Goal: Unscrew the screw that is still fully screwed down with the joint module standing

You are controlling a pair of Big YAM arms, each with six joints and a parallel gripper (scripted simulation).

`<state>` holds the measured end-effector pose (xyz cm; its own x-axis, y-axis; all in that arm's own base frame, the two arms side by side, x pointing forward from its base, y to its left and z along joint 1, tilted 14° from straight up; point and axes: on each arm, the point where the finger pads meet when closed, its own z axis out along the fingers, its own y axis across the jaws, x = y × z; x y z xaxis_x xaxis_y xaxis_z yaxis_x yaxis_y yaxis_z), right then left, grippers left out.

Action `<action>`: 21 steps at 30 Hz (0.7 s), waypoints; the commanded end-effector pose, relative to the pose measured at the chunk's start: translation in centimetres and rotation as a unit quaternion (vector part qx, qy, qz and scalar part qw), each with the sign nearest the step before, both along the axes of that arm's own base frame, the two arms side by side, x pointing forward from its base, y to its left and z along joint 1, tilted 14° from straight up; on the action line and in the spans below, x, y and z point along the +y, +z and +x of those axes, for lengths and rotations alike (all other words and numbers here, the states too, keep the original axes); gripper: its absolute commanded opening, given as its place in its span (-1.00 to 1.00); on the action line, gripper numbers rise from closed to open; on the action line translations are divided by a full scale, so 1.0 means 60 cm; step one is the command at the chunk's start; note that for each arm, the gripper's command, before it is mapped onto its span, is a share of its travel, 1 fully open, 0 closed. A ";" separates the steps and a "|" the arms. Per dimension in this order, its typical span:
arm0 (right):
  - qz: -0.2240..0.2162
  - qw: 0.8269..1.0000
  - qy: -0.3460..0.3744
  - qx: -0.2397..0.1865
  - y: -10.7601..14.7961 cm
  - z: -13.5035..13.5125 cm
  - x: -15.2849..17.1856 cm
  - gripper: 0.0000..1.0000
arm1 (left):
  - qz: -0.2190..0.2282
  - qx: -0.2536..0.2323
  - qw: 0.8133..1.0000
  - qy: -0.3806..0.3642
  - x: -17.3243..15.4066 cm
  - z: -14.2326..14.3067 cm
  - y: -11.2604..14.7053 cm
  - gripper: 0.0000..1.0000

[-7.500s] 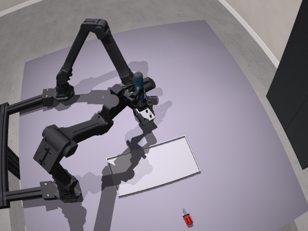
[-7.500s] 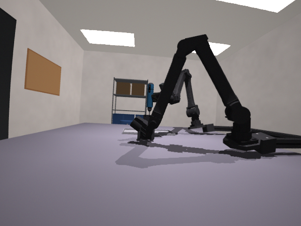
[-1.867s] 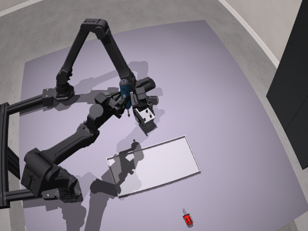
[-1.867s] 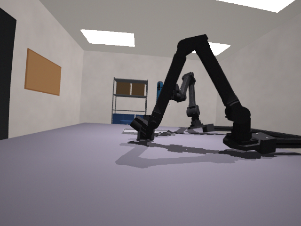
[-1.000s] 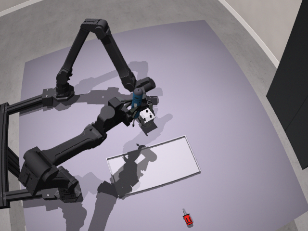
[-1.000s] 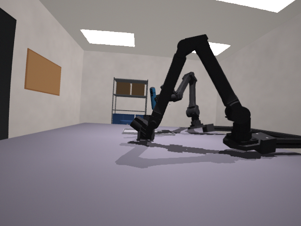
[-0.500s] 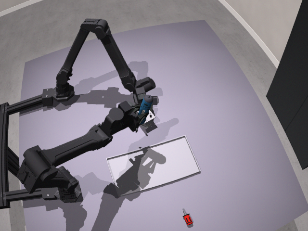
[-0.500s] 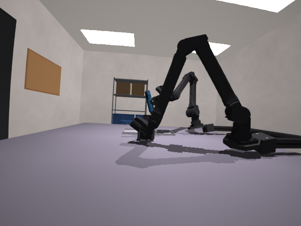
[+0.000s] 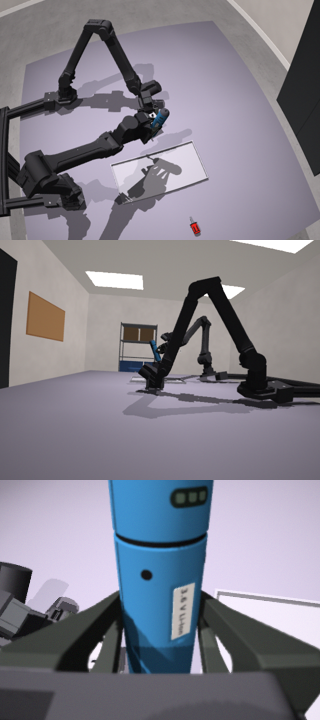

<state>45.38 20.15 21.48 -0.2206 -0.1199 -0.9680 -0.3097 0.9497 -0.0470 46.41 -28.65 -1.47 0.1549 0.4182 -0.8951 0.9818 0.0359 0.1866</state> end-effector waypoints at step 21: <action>0.058 0.994 -0.086 0.040 0.059 0.072 -0.104 -0.17 | -0.003 -0.012 1.000 0.004 0.001 0.023 -0.002 0.17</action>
<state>47.61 14.85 20.08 -0.3670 -0.0325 -0.9297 -0.1767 0.9836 0.0354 46.41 -28.65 -1.47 0.1549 0.4182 -0.8951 0.9818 0.0359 0.1866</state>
